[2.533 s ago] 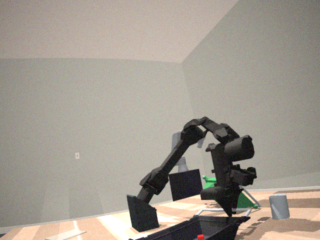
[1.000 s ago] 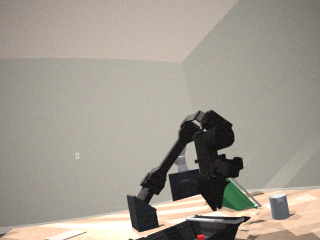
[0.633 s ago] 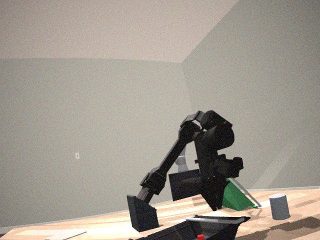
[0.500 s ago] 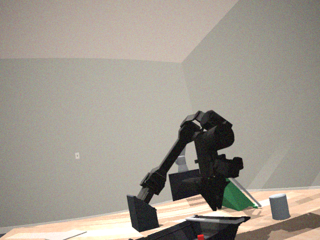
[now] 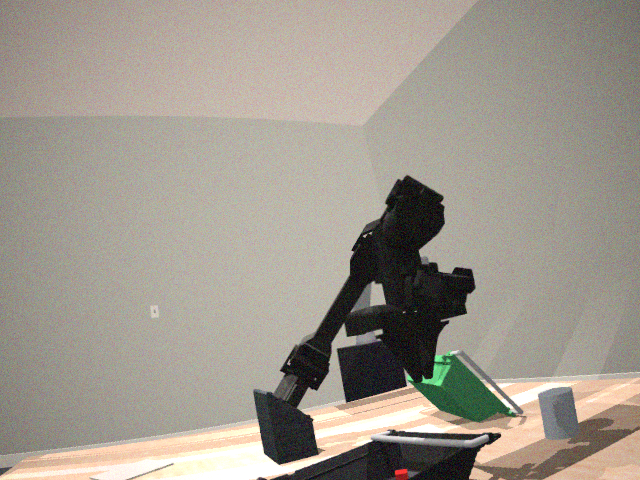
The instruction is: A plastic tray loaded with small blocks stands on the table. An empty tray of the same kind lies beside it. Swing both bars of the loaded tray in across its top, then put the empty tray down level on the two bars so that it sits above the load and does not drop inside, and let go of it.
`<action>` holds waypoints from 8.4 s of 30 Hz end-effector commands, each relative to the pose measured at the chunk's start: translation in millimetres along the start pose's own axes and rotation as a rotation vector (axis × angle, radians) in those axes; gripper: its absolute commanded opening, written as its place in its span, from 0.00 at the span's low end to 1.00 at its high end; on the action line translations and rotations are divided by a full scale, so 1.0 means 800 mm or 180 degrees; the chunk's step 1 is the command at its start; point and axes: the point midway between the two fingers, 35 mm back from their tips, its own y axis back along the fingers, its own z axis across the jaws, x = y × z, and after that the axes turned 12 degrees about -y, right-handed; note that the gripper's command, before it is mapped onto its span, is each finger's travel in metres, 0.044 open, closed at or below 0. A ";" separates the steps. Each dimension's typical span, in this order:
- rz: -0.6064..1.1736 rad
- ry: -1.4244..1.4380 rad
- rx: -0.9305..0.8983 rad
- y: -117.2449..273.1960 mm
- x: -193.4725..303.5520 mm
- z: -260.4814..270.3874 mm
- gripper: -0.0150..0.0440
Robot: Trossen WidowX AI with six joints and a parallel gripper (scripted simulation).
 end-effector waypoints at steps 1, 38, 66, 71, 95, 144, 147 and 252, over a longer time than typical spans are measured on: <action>0.0066 -0.0075 0.0025 -0.020 -0.011 -0.085 0.40; 0.0057 -0.0050 0.0009 -0.136 0.006 -0.275 0.40; 0.0062 -0.0055 0.0001 -0.104 0.020 -0.198 0.40; 0.0062 -0.0056 -0.0004 -0.120 0.023 -0.183 0.40; 0.0045 -0.0071 -0.0010 -0.076 0.020 -0.188 0.40; 0.0295 0.3520 0.0225 0.022 0.042 0.150 0.25; 0.0311 0.4268 0.0213 0.028 0.076 0.208 0.25; -0.0054 0.8222 -0.0114 0.038 0.359 0.311 0.25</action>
